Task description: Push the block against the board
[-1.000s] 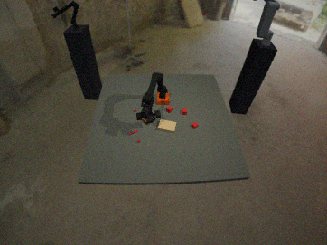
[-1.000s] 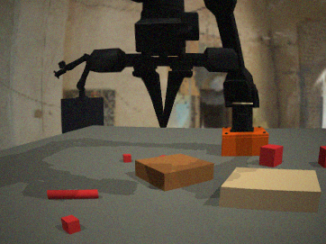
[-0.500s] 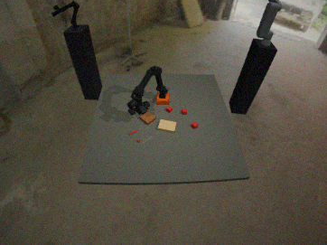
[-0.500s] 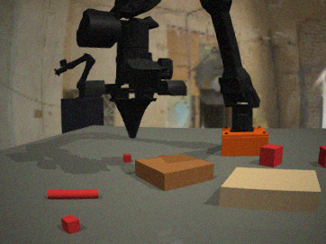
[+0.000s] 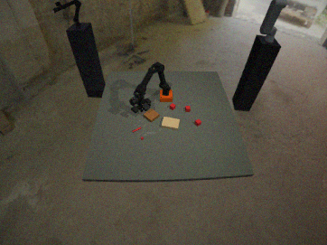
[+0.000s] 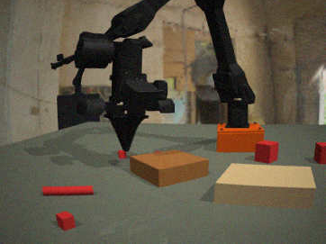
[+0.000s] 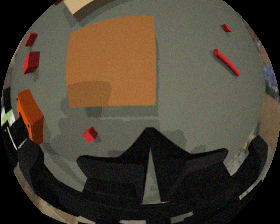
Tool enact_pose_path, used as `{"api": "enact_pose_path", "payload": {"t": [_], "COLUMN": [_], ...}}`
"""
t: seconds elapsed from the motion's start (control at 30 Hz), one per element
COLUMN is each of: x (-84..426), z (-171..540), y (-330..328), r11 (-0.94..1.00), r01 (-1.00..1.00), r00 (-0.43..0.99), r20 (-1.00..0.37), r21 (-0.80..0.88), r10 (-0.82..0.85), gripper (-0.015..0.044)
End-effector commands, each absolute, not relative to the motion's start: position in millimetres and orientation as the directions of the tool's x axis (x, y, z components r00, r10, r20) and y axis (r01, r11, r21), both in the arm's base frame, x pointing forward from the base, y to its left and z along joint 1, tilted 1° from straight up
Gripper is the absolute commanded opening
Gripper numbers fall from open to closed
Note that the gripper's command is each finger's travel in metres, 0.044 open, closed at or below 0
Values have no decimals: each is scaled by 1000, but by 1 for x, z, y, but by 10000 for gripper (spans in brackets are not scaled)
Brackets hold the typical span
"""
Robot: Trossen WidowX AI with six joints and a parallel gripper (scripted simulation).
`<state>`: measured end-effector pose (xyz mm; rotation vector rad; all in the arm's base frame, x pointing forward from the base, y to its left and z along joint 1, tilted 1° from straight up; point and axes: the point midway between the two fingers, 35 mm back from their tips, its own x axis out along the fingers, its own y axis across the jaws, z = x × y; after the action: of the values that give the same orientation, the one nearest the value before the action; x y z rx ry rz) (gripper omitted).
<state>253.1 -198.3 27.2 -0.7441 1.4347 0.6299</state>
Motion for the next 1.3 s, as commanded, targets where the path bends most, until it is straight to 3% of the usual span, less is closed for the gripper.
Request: {"api": "enact_pose_path", "payload": {"t": [0.0, 1.27], "x": [248, 282], "z": [-1, -1], "y": [-195, -158], "r11": [629, 629], "r01": [-776, -776], "r00": [31, 34], "r20": [-999, -999], "r21": [-47, -47], "r10": [-37, -34], "gripper": [0, 0]}}
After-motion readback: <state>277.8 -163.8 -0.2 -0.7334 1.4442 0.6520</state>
